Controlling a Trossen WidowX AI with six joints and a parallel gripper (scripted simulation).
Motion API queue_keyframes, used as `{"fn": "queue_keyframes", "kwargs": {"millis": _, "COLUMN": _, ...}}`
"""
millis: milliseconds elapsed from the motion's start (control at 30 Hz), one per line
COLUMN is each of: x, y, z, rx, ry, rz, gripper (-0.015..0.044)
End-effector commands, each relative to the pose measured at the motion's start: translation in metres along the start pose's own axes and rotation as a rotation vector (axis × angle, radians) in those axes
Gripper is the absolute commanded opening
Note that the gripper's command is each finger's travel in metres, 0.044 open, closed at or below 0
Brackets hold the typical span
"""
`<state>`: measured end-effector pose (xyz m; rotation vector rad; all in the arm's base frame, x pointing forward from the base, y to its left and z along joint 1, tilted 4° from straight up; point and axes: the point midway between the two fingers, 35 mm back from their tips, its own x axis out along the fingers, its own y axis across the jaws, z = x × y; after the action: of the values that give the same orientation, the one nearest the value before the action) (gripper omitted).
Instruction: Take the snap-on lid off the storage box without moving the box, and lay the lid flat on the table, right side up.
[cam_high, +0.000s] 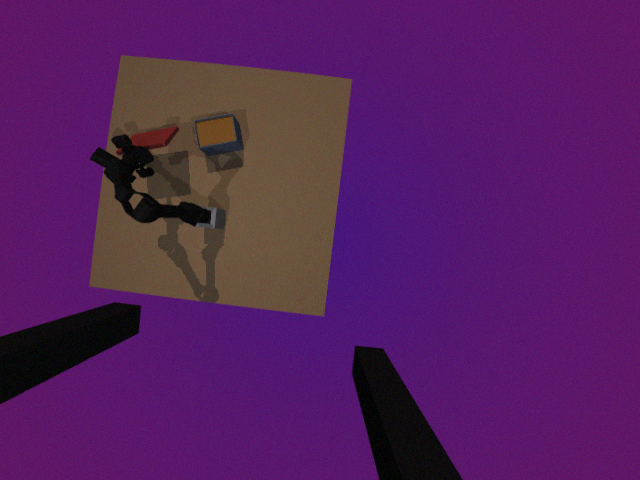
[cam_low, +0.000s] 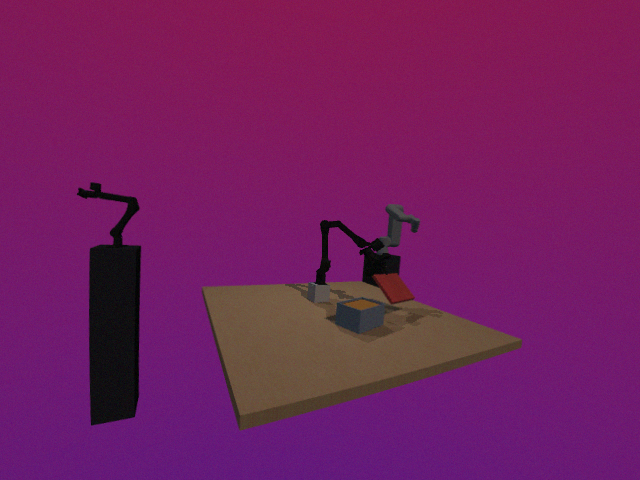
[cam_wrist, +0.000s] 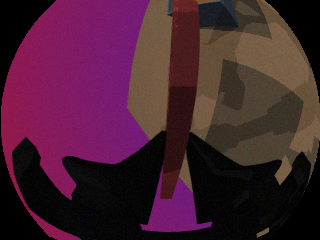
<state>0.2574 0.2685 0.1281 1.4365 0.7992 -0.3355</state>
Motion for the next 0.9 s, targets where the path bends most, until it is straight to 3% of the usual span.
{"fn": "queue_keyframes", "kwargs": {"millis": 0, "x": 0.001, "y": 0.000, "z": 0.000, "rx": 0.010, "ry": -0.004, "rz": 0.012, "gripper": 0.0000}}
{"fn": "queue_keyframes", "kwargs": {"millis": 867, "x": 0.015, "y": -0.016, "z": 0.000, "rx": 0.010, "ry": -0.004, "rz": 0.011, "gripper": 0.0000}}
